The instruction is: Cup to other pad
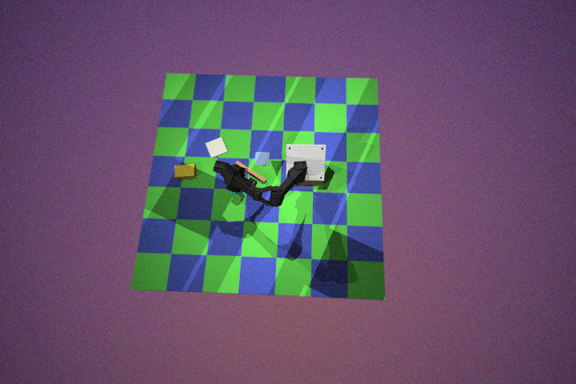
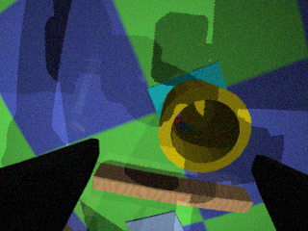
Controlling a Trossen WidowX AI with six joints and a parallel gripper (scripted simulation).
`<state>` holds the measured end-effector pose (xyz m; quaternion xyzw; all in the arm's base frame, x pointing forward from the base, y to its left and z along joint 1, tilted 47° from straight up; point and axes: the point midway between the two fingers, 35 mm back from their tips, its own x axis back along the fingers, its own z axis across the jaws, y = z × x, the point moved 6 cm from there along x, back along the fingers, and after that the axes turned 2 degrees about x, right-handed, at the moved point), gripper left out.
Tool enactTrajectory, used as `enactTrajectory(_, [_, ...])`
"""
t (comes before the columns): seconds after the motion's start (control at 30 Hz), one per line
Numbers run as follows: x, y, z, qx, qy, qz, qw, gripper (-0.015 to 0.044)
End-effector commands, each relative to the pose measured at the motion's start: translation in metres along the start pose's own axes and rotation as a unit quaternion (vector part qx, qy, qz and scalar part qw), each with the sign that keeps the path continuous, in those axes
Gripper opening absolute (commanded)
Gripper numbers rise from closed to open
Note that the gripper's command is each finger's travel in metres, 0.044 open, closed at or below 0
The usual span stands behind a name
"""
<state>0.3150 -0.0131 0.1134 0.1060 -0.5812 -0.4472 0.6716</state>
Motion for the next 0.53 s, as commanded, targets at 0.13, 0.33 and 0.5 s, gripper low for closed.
enactTrajectory(0.13, [0.033, 0.0, -0.001, 0.003, -0.002, 0.003, 1.0, 0.044])
enactTrajectory(0.33, [0.043, 0.001, -0.002, 0.004, -0.001, 0.003, 1.0, 0.044])
enactTrajectory(0.5, [0.038, 0.001, -0.002, 0.001, -0.003, 0.0, 1.0, 0.044])
